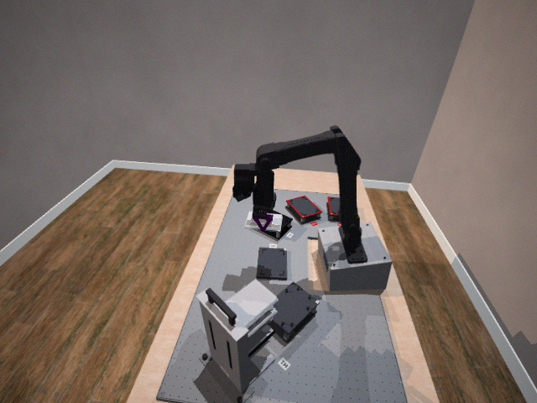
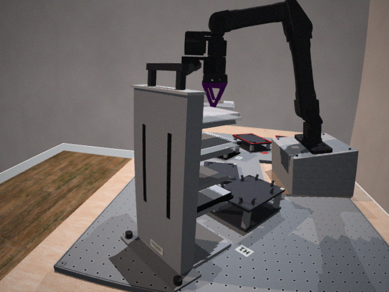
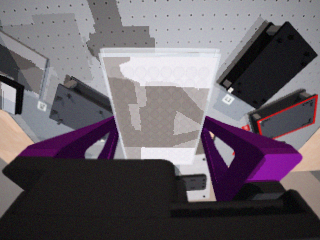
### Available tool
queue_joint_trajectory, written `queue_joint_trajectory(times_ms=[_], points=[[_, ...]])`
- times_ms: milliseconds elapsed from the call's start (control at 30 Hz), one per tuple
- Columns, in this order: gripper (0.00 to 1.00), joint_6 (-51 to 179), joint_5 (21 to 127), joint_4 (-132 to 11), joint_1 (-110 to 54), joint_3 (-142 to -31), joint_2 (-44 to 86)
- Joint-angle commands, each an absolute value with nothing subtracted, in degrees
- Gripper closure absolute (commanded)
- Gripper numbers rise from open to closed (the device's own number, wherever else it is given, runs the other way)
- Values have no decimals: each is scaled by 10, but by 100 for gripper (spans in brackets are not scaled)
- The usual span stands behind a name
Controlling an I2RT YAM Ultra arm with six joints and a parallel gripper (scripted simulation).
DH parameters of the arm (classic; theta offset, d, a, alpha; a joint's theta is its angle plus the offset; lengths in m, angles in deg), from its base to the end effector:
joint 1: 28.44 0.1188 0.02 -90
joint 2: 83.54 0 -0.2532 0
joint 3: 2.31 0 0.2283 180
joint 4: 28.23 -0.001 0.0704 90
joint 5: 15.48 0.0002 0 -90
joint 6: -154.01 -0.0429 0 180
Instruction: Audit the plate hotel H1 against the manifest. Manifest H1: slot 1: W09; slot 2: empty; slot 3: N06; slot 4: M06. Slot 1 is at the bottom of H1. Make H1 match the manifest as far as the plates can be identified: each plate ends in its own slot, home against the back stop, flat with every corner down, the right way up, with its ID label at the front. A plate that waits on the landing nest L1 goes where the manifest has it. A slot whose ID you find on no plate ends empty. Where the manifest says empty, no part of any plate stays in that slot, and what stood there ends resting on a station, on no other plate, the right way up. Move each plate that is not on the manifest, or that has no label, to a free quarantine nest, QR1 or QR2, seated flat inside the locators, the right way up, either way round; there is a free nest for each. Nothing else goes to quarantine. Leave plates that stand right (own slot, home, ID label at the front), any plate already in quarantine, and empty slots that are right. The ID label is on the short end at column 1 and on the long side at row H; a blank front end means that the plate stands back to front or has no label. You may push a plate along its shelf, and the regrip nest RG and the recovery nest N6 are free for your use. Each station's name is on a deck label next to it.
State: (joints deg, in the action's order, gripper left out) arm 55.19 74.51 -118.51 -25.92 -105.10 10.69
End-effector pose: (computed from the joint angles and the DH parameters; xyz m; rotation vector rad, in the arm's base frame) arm 0.2802 0.0133 0.2931 0.1647 2.9932 0.0217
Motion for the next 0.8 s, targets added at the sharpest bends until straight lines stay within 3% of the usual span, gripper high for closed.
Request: queue_joint_trajectory(times_ms=[0,767], points=[[14,544,742,-1185,-269,-1058,99],[14,671,722,-1193,-398,-1098,133]])
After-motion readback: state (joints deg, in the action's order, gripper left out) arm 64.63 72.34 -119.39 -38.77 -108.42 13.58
